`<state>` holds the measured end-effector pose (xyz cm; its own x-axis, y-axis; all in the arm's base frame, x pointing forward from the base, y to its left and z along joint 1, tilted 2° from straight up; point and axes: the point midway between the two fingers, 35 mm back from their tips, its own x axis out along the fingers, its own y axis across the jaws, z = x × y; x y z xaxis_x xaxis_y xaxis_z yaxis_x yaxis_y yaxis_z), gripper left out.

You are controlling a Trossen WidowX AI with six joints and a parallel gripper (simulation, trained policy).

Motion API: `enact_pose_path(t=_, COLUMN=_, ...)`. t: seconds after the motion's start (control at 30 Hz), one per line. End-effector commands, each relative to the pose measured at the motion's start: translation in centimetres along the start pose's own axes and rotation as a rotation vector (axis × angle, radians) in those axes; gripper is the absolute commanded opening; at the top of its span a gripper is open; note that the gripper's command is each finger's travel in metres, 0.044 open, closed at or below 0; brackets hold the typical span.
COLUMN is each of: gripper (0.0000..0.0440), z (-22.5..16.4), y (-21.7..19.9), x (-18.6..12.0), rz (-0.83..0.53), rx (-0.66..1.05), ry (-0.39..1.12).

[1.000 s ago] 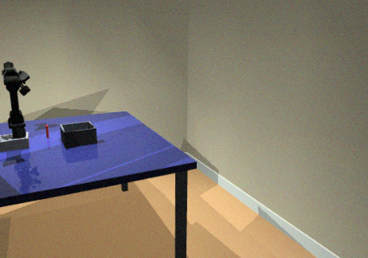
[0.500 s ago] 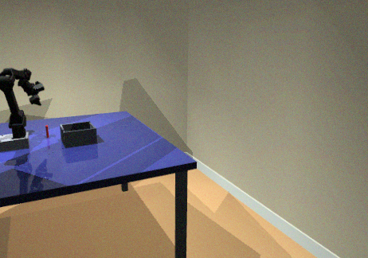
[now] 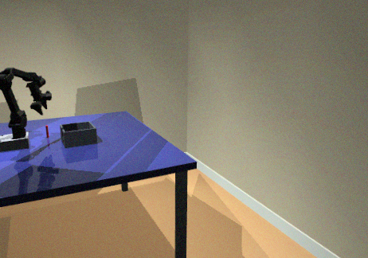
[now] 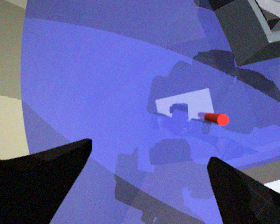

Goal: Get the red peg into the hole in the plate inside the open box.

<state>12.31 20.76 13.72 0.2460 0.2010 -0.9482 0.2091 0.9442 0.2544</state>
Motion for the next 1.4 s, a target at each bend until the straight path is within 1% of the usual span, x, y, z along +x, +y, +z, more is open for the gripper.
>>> enact_pose_path(t=0.0, gripper=0.0440, z=0.4, y=-1.7, x=1.0, rz=-0.088, rx=0.084, ry=0.037)
enact_pose_path(t=0.23, gripper=0.0440, z=1.2, y=-4.5, x=2.7, rz=-0.228, rx=0.252, ry=0.091)
enact_pose_path(t=0.43, gripper=0.0440, z=1.5, y=-5.8, x=4.1, rz=-0.298, rx=0.346, ry=0.120)
enact_pose_path(t=0.73, gripper=0.0440, z=1.5, y=-6.9, x=6.9, rz=-0.338, rx=0.406, ry=0.134)
enact_pose_path(t=1.1, gripper=0.0437, z=1.4, y=-8.1, x=11.1, rz=-0.340, rx=0.407, ry=0.109)
enact_pose_path(t=1.17, gripper=0.0419, z=1.3, y=-8.3, x=11.6, rz=-0.344, rx=0.401, ry=0.110)
enact_pose_path(t=1.2, gripper=0.0398, z=1.2, y=-8.4, x=11.9, rz=-0.347, rx=0.399, ry=0.111)
enact_pose_path(t=1.37, gripper=0.0267, z=0.9, y=-9.0, x=13.1, rz=-0.372, rx=0.396, ry=0.123)
